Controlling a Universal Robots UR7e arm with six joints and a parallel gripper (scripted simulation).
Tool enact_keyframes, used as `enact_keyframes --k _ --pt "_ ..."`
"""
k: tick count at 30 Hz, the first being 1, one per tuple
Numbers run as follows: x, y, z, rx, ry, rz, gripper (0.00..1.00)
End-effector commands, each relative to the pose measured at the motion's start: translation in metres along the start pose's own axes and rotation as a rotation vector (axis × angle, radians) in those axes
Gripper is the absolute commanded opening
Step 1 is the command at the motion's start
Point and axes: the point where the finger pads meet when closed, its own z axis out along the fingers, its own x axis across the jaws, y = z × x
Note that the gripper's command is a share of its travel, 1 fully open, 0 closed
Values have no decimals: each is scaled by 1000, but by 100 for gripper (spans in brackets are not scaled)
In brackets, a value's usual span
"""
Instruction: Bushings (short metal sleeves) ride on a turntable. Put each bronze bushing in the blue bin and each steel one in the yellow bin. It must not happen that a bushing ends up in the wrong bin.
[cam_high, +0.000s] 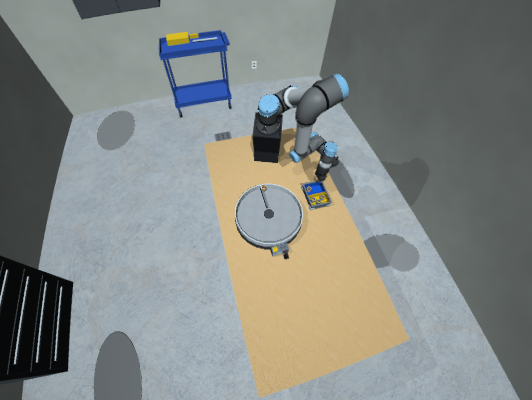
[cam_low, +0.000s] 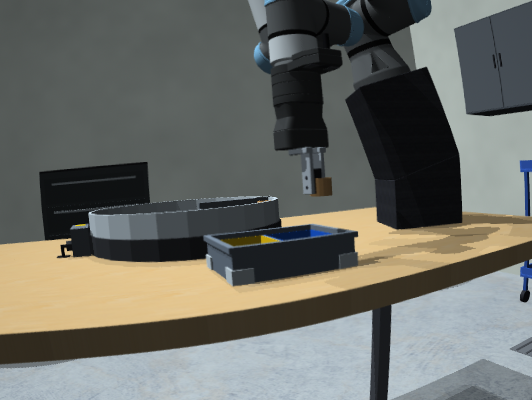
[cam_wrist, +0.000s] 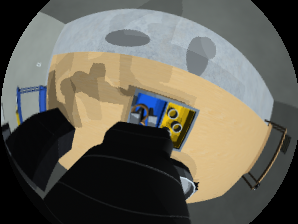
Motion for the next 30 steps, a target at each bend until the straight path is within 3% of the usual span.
enact_keyframes --k 1,3,8,30 --pt "1 0 19 1 2 0 0" --pt "1 0 19 1 2 0 0" --pt "1 0 47 1 2 0 0" --pt "1 -1 53 1 2 0 0"
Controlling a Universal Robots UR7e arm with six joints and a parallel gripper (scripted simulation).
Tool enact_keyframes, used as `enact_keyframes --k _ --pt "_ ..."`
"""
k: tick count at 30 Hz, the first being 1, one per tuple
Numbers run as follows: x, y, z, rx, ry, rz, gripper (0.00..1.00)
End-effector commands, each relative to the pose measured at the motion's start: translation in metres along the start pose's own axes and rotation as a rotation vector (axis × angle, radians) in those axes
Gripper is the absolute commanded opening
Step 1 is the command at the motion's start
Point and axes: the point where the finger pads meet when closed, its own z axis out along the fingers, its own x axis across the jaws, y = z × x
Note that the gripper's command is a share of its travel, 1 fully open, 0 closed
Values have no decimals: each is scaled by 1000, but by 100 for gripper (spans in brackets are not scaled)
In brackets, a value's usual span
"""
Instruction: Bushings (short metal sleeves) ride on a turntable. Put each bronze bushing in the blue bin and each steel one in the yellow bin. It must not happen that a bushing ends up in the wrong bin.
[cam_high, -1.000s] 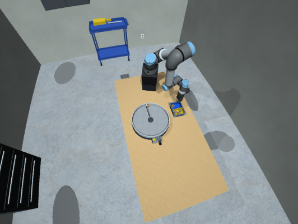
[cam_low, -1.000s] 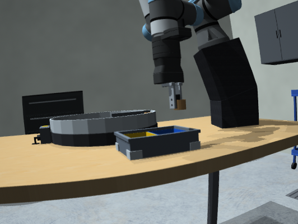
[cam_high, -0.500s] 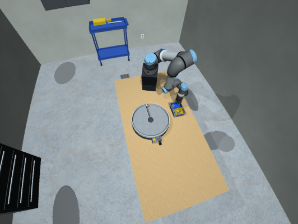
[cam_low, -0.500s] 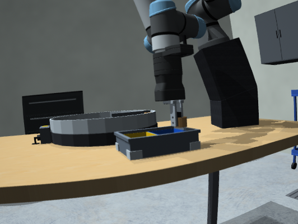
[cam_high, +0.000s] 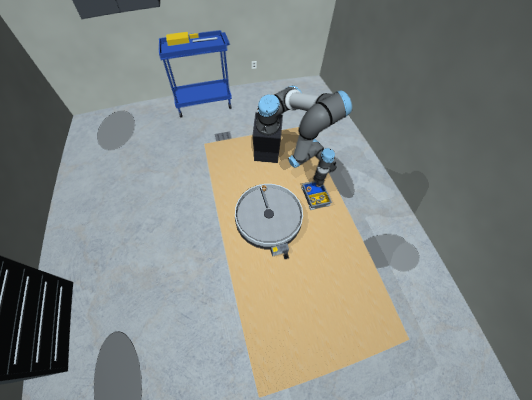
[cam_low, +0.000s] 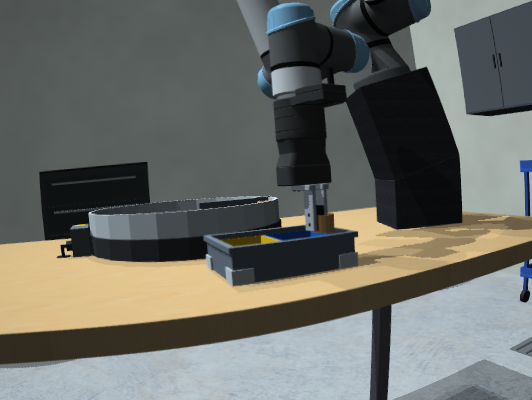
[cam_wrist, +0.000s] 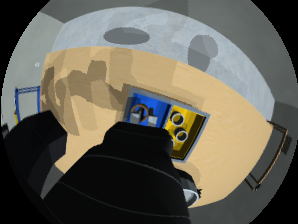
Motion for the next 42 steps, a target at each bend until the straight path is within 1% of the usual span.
enact_keyframes --k 1,5,17,30,39,42 --pt "0 0 2 0 1 0 0" --pt "0 -1 7 0 2 0 0" --pt "0 -1 7 0 2 0 0" --pt "0 -1 19 0 2 0 0" --pt "0 -1 19 0 2 0 0" --pt "0 -1 22 0 1 0 0"
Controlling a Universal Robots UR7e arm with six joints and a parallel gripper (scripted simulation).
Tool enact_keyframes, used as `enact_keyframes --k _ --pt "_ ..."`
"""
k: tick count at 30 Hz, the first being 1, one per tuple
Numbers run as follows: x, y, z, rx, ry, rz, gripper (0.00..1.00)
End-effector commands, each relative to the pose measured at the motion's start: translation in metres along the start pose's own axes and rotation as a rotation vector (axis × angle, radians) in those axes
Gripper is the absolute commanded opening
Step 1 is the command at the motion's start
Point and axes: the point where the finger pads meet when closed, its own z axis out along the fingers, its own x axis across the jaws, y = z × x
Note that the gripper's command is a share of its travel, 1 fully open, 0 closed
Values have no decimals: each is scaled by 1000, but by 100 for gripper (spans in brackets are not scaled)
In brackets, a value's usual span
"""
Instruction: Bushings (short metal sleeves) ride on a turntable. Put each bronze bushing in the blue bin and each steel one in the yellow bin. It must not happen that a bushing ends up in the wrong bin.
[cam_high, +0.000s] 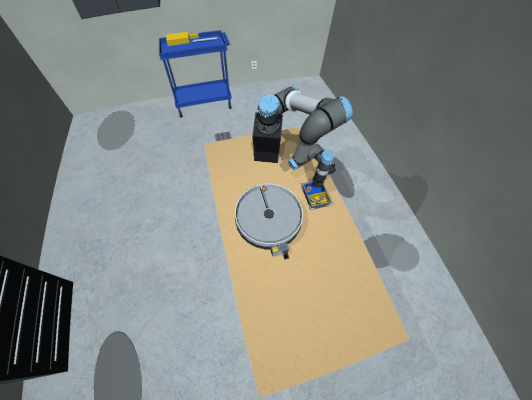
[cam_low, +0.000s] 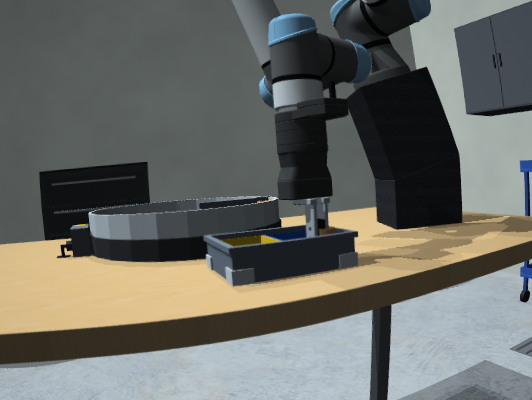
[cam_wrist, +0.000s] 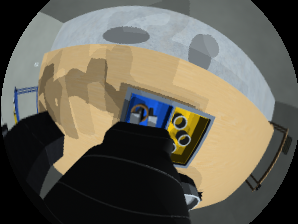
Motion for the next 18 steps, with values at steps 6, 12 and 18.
enact_keyframes --k 6,12,18 --pt "0 0 5 0 1 0 0" --pt "0 0 11 0 1 0 0" --pt "0 0 11 0 1 0 0"
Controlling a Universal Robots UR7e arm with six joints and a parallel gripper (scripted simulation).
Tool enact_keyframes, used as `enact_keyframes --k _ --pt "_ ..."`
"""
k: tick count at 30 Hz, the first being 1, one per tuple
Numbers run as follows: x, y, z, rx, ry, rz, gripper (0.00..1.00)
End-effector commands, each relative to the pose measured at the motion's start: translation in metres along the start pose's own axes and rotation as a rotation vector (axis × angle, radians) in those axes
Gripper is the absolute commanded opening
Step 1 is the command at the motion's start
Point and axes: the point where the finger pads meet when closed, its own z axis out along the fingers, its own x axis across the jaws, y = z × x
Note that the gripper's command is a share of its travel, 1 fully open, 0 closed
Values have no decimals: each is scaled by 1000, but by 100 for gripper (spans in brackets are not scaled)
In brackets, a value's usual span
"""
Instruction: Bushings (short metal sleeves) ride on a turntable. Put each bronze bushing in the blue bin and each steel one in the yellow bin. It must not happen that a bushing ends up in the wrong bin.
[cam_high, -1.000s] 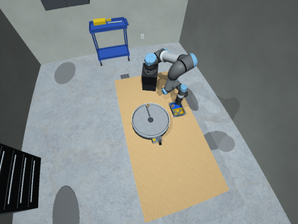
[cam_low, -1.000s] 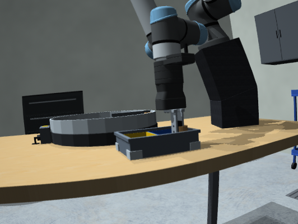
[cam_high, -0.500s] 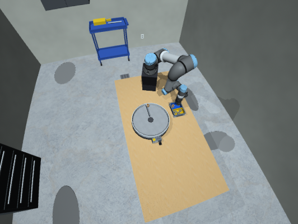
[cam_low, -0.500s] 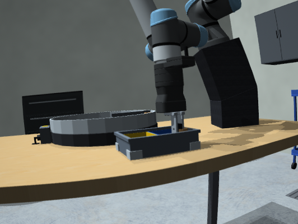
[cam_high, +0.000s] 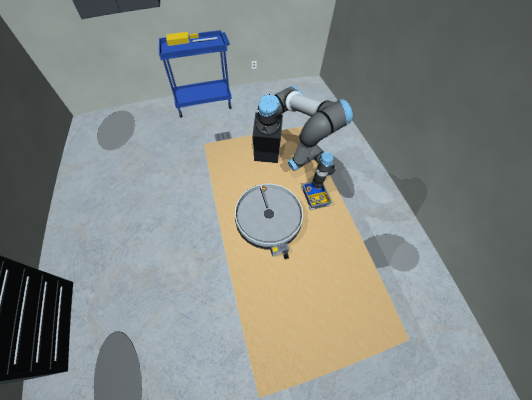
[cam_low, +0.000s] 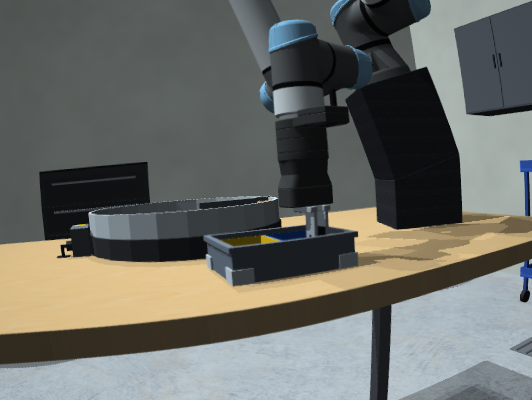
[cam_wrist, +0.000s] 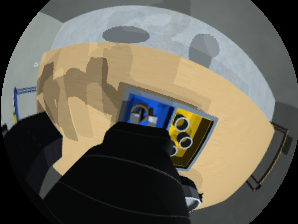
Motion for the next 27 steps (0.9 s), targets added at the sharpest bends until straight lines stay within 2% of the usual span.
enact_keyframes --k 1,18,27 --pt "0 0 0 0 1 0 0" --pt "1 0 12 0 1 0 0" --pt "1 0 12 0 1 0 0"
